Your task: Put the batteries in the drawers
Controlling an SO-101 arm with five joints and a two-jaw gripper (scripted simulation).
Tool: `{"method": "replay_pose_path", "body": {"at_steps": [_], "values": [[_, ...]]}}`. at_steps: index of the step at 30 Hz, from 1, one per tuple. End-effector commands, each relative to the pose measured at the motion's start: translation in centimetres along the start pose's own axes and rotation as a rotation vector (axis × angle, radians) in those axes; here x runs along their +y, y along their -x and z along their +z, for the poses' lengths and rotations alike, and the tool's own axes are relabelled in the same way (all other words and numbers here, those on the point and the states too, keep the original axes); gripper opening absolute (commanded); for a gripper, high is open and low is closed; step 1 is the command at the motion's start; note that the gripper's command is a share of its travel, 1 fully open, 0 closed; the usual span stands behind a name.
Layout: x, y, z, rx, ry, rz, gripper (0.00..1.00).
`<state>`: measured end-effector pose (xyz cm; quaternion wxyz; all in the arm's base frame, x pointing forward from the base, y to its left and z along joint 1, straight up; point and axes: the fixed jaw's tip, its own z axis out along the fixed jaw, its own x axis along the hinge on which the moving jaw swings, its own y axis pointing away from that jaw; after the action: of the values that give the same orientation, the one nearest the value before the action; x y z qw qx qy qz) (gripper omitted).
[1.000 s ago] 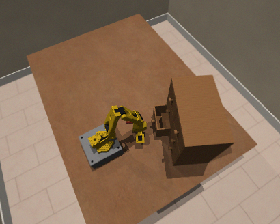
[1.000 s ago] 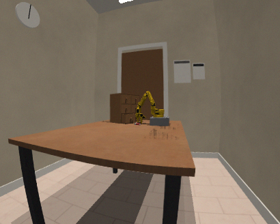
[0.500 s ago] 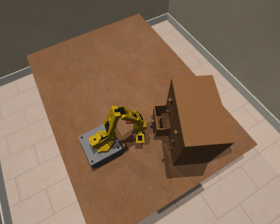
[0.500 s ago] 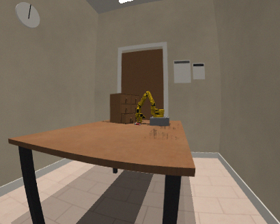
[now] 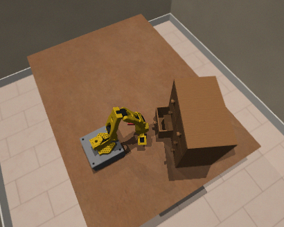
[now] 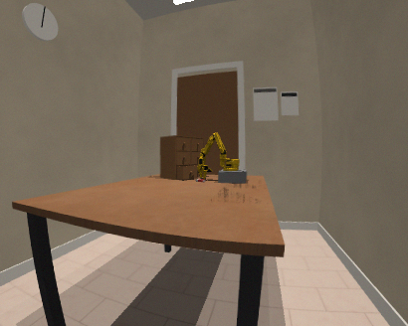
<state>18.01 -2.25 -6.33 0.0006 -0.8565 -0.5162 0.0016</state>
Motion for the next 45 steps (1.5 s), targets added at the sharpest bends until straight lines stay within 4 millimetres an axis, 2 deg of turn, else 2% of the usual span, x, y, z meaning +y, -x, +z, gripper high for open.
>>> {"method": "replay_pose_path", "body": {"at_steps": [1,18,37,45], "values": [[0.2,0.0,0.1,0.003,0.006,-0.007,0.07],[0.2,0.0,0.1,0.003,0.006,-0.007,0.0],[0.2,0.0,0.1,0.003,0.006,-0.007,0.0],[0.4,-0.1,-1.7,0.003,0.006,-0.007,0.0]]}}
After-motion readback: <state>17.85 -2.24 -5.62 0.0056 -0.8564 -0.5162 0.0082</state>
